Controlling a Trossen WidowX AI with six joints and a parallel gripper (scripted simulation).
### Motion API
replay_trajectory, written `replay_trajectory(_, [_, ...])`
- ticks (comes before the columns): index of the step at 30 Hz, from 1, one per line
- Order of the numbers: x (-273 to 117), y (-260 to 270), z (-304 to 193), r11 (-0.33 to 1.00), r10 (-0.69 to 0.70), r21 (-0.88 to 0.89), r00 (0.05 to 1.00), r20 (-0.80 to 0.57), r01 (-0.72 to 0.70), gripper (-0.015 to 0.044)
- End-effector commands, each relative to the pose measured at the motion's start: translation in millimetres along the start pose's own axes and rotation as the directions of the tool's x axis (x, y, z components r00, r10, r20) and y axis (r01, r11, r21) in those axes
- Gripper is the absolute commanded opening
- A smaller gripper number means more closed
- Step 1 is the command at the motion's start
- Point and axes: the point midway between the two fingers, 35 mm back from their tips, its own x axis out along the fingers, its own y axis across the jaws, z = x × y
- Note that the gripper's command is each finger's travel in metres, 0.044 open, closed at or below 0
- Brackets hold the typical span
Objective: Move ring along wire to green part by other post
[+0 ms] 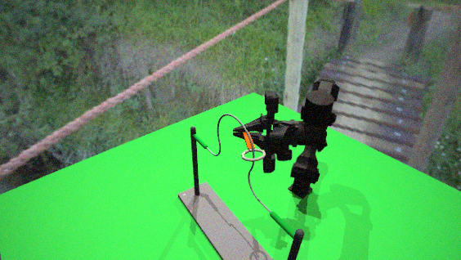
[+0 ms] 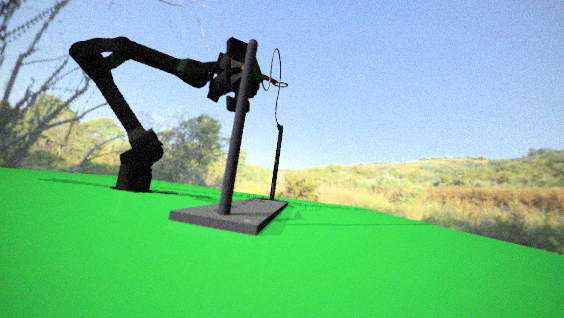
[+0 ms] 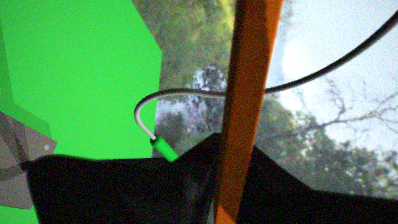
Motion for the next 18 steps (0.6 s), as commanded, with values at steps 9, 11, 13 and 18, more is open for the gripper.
replay_trajectory(9, [0.0,-6.7,-2.0,0.985,-0.11,-0.135,0.994,0.022,0.112,-0.015])
replay_trajectory(11, [0.0,-7.7,-1.8,0.979,-0.128,-0.158,0.991,0.028,0.13,-0.015])
replay_trajectory(13, [0.0,-8.8,-1.7,0.972,-0.145,-0.18,0.989,0.034,0.149,-0.015])
replay_trajectory(18, [-0.1,-11.3,-1.2,0.953,-0.186,-0.234,0.981,0.051,0.193,-0.015])
